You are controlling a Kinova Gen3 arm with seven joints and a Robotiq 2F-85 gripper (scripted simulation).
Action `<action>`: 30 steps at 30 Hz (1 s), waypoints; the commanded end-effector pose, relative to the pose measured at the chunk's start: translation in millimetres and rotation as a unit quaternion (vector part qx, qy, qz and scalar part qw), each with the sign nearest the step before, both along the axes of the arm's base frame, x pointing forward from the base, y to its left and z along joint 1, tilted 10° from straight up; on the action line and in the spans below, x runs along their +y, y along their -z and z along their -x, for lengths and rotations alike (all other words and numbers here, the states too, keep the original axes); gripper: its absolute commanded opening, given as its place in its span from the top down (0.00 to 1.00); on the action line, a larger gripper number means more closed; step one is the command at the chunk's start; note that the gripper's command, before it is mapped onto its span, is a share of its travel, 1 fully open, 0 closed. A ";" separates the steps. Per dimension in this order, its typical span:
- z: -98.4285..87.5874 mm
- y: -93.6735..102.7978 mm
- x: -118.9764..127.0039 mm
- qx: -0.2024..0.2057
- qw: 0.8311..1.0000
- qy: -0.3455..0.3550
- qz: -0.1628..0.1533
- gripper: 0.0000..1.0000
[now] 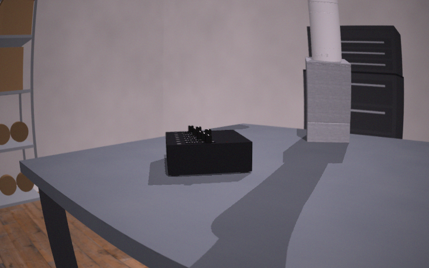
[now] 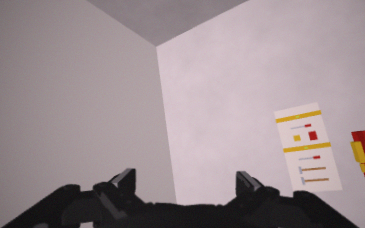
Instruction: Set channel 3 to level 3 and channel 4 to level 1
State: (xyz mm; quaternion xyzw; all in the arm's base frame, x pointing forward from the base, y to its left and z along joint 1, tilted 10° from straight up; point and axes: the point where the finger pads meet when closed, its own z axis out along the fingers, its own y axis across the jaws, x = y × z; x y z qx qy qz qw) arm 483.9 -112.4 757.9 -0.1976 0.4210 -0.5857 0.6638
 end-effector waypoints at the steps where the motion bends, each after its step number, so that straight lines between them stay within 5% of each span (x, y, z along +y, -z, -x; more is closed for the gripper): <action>1: -18.9 25.7 -9.4 0.037 0.999 -0.017 -0.019 0.00; 10: -74.9 137.7 -16.9 0.189 0.978 -0.069 -0.059 0.00; 12: -74.9 137.7 -16.9 0.189 0.978 -0.069 -0.059 0.00; 15: -90.1 188.6 -14.9 0.251 0.961 -0.090 -0.070 0.00; 16: -90.1 188.6 -14.9 0.251 0.961 -0.090 -0.070 0.00; 18: -97.8 225.6 -12.0 0.295 0.947 -0.103 -0.077 0.00; 23: -103.0 264.5 -8.1 0.339 0.930 -0.117 -0.081 0.00; 26: -105.4 304.6 -3.3 0.384 0.910 -0.130 -0.085 0.00; 29: -105.4 304.6 -3.3 0.384 0.910 -0.130 -0.085 0.00; 30: -105.4 324.9 -0.6 0.407 0.899 -0.136 -0.086 0.00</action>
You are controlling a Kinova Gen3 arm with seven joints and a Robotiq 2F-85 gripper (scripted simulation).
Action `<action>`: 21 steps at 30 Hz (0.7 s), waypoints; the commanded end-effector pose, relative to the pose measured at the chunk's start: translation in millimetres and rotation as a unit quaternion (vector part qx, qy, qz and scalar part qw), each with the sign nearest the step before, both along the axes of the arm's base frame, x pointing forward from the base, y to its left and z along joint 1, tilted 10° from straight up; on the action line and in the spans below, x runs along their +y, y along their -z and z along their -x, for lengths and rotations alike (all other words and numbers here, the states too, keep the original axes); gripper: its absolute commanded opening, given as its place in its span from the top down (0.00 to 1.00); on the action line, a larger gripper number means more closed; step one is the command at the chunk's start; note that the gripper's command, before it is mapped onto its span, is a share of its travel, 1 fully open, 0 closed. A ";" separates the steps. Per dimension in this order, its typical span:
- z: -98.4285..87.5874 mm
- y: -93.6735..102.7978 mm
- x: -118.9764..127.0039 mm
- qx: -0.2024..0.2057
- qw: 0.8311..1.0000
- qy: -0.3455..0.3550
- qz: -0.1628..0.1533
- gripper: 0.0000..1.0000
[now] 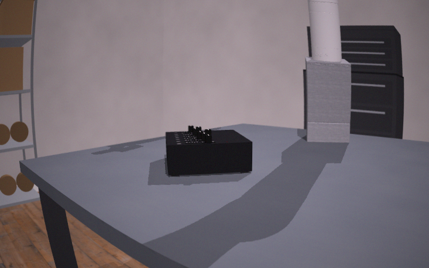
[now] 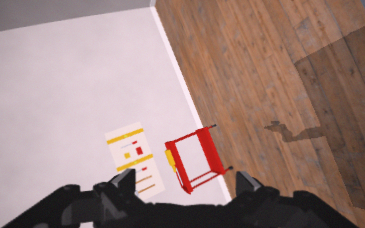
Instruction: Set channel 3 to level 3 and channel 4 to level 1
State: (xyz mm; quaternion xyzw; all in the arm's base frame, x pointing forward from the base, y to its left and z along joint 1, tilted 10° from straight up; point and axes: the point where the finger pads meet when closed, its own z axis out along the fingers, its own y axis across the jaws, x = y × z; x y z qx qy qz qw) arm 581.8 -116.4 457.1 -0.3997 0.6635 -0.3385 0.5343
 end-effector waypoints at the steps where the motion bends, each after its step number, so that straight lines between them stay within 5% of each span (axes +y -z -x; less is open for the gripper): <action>1: -7.5 24.2 3.3 0.026 1.000 -0.014 -0.001 0.00; 2: -6.8 44.5 6.1 0.050 0.999 -0.022 -0.002 0.00; 3: -6.8 44.5 6.1 0.050 0.999 -0.022 -0.002 0.00; 5: -3.1 85.1 11.9 0.098 0.994 -0.039 -0.002 0.00; 21: -3.1 85.1 11.9 0.098 0.994 -0.039 -0.002 0.00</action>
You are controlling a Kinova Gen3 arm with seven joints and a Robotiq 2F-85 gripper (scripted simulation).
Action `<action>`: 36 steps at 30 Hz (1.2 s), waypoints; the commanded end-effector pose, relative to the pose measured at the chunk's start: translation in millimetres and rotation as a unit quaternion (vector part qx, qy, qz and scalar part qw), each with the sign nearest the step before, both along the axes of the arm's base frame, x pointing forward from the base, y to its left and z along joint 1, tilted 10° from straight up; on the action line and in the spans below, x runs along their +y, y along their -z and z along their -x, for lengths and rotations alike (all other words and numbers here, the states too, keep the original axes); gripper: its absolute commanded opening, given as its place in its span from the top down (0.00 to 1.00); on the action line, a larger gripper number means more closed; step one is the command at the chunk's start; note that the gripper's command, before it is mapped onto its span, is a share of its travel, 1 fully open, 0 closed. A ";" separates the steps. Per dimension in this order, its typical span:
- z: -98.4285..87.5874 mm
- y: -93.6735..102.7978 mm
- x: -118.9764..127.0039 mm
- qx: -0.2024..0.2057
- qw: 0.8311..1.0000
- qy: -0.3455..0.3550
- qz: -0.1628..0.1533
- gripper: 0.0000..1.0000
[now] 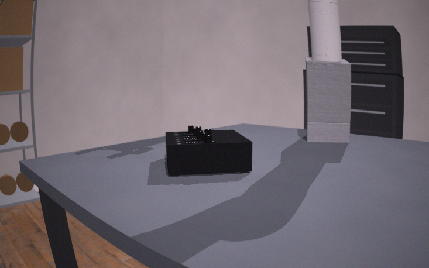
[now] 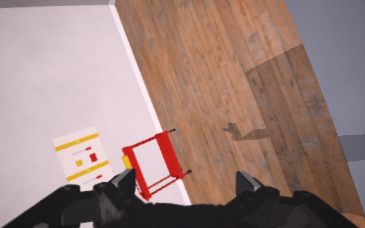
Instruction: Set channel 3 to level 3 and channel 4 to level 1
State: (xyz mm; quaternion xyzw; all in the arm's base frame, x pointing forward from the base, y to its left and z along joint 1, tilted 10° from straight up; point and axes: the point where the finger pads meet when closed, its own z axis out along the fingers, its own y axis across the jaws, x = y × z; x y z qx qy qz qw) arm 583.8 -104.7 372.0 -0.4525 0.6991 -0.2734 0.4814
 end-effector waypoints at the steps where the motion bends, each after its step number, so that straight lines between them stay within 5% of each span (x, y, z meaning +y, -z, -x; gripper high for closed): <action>1: 1.8 20.0 3.1 0.024 1.000 -0.011 0.004 0.00; 13: 1.8 20.0 3.1 0.024 1.000 -0.011 0.004 0.00; 14: 5.4 39.8 5.9 0.048 0.999 -0.020 0.005 0.00; 23: 5.4 39.8 5.9 0.048 0.999 -0.020 0.005 0.00; 24: 9.7 59.2 8.6 0.072 0.997 -0.029 0.007 0.00; 33: 9.7 59.2 8.6 0.072 0.997 -0.029 0.007 0.00; 34: 14.6 78.2 11.2 0.095 0.995 -0.037 0.009 0.00; 36: 14.6 78.2 11.2 0.095 0.995 -0.037 0.009 0.00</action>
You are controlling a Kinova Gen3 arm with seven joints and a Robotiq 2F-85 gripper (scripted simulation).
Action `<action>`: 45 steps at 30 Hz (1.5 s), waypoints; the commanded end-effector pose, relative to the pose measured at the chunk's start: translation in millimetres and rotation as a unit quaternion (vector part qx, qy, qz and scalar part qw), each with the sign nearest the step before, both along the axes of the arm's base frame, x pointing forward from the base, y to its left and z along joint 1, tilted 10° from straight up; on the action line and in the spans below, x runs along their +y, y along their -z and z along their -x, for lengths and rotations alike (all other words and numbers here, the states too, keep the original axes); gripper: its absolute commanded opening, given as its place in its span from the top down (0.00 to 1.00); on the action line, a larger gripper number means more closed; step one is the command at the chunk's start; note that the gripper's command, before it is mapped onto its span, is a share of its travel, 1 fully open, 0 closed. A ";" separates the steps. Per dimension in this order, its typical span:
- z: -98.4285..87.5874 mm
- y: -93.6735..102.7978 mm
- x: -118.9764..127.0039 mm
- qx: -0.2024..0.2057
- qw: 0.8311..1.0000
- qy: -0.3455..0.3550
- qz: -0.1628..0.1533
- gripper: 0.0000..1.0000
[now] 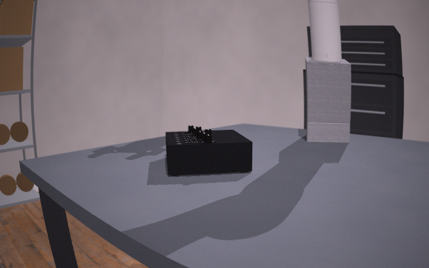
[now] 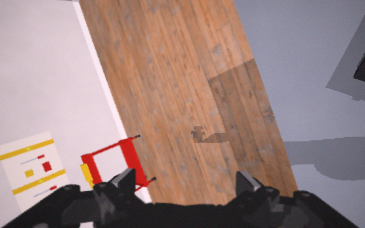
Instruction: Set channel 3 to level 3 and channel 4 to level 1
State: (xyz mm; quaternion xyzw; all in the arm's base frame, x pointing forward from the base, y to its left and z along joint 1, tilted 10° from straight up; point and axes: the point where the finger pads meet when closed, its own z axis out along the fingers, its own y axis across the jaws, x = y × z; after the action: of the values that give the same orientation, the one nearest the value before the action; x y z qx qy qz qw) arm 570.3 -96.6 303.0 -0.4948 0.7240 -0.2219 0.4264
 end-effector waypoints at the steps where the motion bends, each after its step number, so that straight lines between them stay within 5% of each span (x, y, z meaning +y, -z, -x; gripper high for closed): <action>1: 1.1 9.2 3.2 0.010 1.000 -0.010 0.006 0.00; 45: 25.5 79.7 11.8 0.099 0.994 -0.045 0.018 0.00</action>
State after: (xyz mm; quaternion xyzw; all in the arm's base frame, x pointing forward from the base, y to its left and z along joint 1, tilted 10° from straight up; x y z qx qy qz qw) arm 546.0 -87.1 226.9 -0.5447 0.7401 -0.1662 0.3578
